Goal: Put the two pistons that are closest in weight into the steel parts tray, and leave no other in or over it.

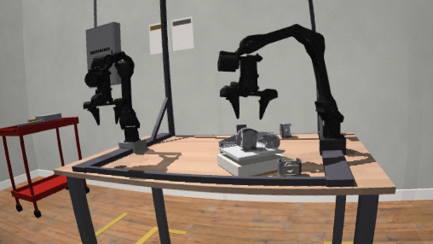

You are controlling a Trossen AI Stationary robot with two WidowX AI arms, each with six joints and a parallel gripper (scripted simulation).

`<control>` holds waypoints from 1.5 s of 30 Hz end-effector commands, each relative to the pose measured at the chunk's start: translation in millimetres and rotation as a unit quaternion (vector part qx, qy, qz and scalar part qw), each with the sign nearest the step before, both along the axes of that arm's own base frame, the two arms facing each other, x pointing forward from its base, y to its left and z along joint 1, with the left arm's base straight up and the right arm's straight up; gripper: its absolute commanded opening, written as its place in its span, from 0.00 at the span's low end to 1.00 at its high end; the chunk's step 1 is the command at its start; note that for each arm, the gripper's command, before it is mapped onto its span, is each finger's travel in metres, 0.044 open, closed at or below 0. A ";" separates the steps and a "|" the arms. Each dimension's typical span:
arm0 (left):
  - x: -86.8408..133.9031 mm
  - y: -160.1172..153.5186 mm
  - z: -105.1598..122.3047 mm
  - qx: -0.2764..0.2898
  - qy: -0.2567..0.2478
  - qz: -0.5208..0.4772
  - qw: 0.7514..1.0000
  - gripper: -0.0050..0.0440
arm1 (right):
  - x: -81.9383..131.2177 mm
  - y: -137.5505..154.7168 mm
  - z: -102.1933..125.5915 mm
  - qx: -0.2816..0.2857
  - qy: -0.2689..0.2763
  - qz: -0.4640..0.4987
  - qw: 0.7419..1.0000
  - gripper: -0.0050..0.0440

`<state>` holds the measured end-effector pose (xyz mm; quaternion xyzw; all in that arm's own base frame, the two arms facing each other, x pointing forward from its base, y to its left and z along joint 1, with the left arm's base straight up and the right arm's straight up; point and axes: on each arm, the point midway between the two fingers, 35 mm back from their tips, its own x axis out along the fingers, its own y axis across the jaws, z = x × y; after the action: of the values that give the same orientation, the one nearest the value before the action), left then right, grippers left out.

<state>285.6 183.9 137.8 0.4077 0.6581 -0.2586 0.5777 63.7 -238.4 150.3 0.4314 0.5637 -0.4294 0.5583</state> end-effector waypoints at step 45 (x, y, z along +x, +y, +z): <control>4.2 2.6 13.9 -0.064 -0.078 0.509 0.855 0.87 | 1.1 -4.8 8.3 -0.015 -0.005 -0.001 1.000 0.92</control>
<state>286.3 182.7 141.2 0.0279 0.7221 0.0299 0.6905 63.7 -238.4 150.3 0.4314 0.5637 -0.4294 0.5583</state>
